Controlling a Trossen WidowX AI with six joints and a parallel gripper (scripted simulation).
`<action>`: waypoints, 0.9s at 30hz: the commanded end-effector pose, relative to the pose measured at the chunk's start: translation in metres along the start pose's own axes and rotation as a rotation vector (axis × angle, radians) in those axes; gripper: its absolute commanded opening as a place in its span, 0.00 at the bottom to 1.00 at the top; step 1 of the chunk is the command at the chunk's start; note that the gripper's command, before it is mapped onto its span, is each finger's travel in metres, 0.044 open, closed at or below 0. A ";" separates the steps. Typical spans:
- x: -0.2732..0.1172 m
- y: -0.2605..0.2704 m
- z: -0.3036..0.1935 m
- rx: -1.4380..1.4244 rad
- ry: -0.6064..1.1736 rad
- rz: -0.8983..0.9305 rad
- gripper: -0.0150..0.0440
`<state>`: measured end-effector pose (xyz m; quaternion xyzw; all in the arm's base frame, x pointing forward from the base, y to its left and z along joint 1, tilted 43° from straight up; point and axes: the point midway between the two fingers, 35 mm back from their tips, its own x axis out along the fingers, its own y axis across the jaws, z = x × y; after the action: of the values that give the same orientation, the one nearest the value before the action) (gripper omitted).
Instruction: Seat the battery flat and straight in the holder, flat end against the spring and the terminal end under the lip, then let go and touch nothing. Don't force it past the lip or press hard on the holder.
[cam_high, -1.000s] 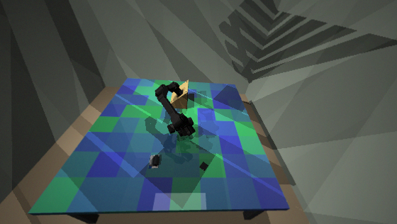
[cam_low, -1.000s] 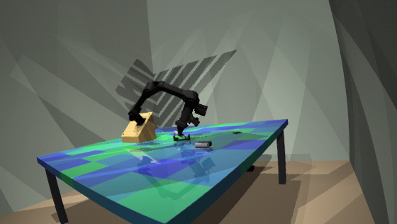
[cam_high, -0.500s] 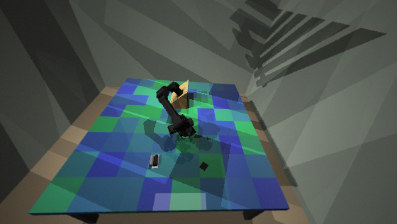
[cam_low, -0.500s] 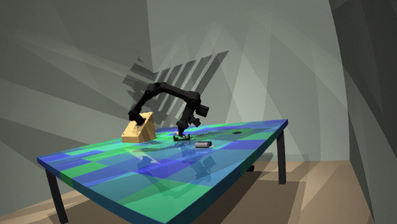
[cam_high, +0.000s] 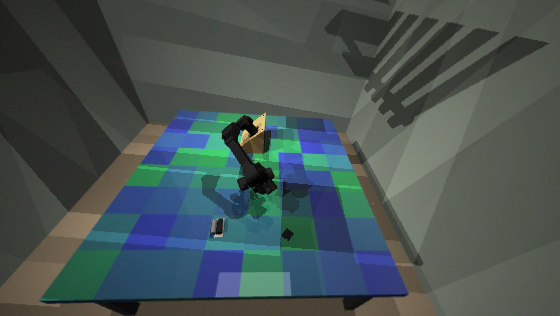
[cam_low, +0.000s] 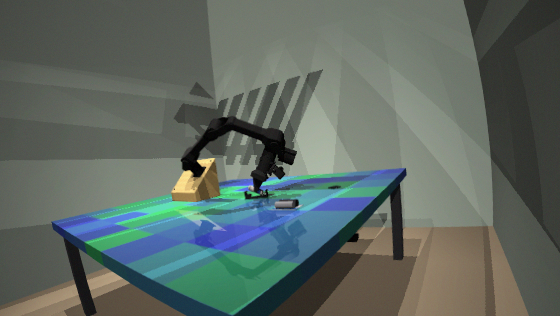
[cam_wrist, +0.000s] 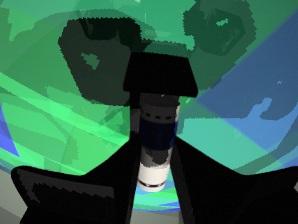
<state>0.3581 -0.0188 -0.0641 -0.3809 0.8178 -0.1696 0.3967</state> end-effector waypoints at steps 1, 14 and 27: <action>0.001 0.003 0.005 -0.010 -0.002 -0.001 0.38; -0.001 0.003 0.010 -0.011 -0.026 0.002 0.38; 0.001 0.004 0.011 -0.013 -0.072 0.013 0.38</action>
<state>0.3635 -0.0171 -0.0717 -0.3855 0.8097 -0.1525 0.4154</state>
